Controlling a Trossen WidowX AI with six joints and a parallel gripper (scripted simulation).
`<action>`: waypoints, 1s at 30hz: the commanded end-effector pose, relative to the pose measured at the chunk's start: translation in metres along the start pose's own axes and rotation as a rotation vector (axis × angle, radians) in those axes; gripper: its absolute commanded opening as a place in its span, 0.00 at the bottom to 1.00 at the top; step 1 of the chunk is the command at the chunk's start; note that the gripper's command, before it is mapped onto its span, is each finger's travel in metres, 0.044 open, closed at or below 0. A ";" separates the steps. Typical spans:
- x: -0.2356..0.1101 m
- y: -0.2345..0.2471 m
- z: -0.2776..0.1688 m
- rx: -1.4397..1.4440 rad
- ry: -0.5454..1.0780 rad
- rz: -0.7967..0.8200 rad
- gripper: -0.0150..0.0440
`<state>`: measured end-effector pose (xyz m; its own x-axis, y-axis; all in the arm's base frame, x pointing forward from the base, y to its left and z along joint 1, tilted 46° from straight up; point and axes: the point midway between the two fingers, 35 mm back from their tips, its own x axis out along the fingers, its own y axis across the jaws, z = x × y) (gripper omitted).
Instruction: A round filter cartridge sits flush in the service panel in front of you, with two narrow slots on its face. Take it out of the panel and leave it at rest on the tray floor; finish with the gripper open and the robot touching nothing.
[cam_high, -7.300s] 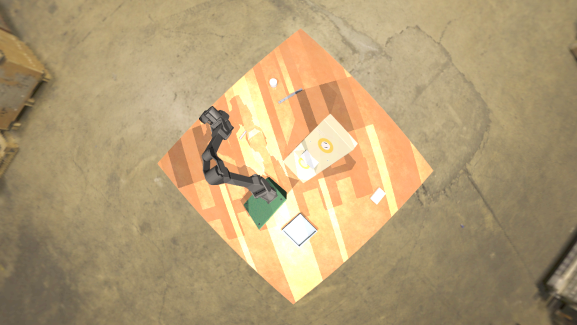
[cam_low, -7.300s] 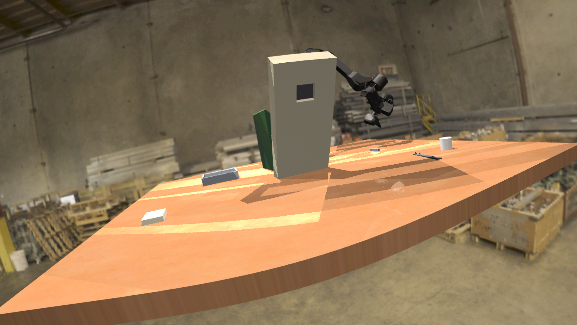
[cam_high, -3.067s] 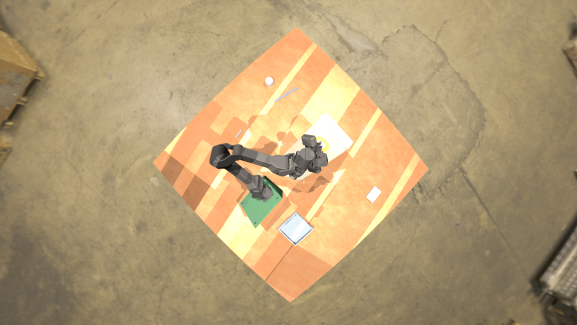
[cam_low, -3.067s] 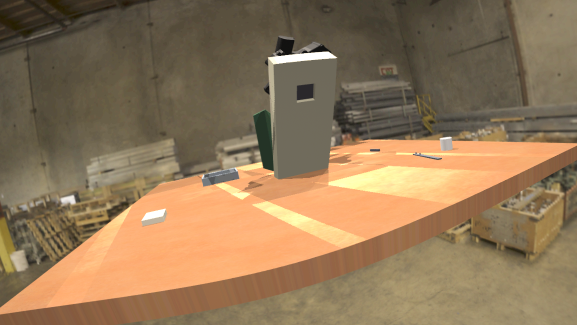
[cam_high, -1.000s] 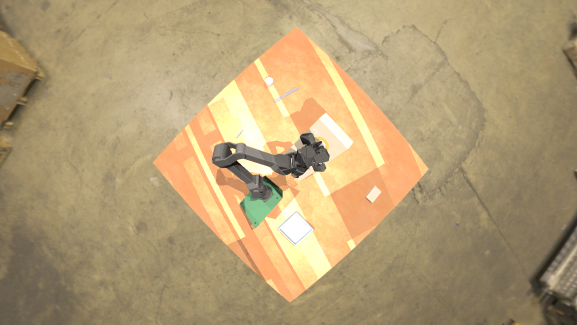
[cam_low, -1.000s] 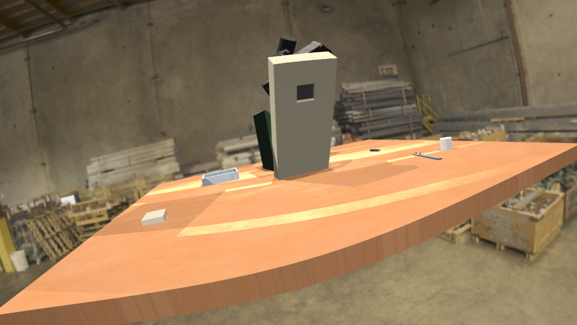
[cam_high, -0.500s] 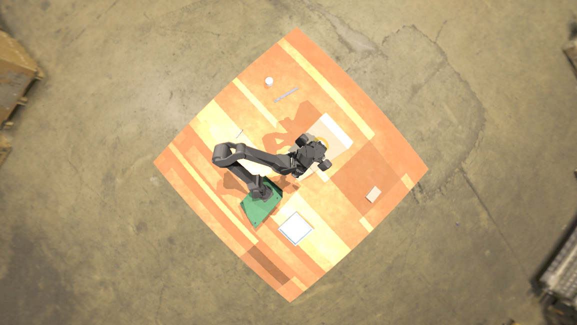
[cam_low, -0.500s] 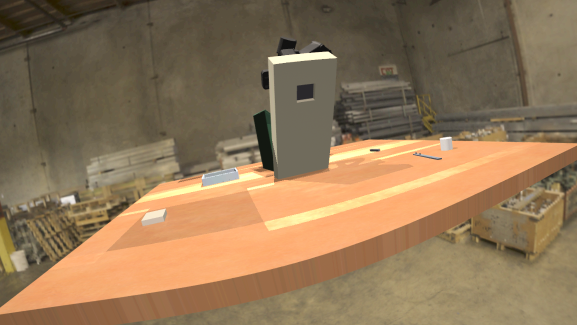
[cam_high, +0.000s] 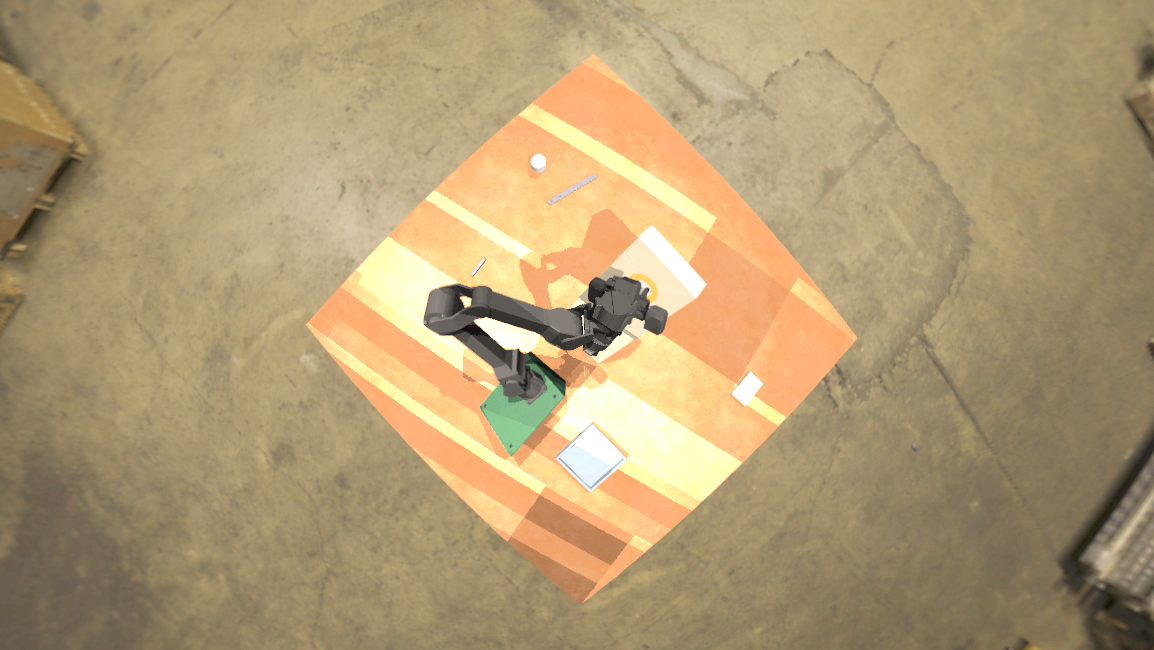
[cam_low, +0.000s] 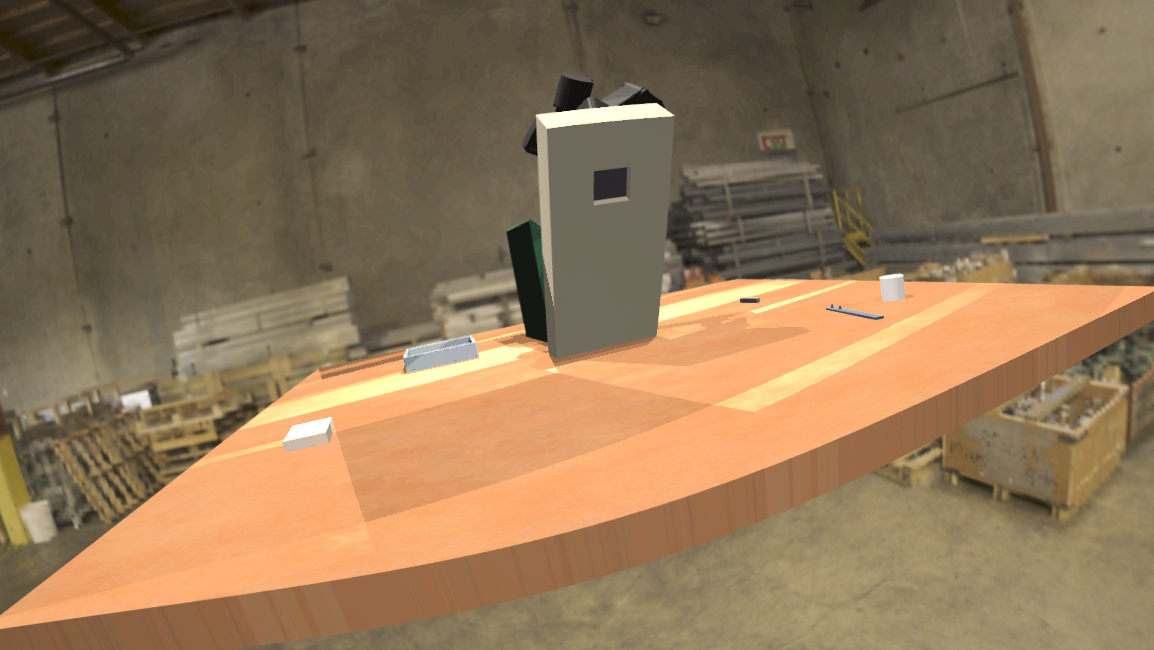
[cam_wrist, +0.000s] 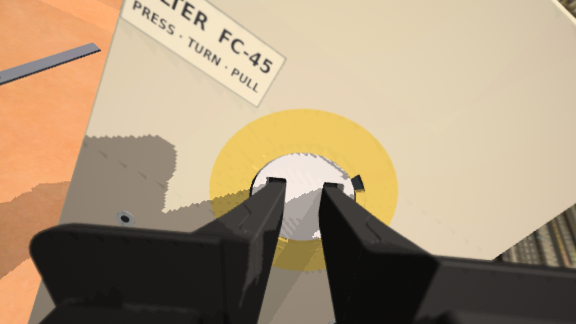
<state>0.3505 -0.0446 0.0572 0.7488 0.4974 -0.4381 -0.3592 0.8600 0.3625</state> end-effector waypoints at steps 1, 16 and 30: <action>0.003 0.001 -0.001 -0.154 0.008 -0.005 0.25; 0.002 0.001 -0.001 -0.624 0.009 -0.003 0.25; -0.050 -0.003 -0.001 -0.533 0.022 -0.003 0.25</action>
<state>0.3251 -0.0614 0.0721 0.7356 0.5055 -0.4510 -0.6093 0.7847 -0.1143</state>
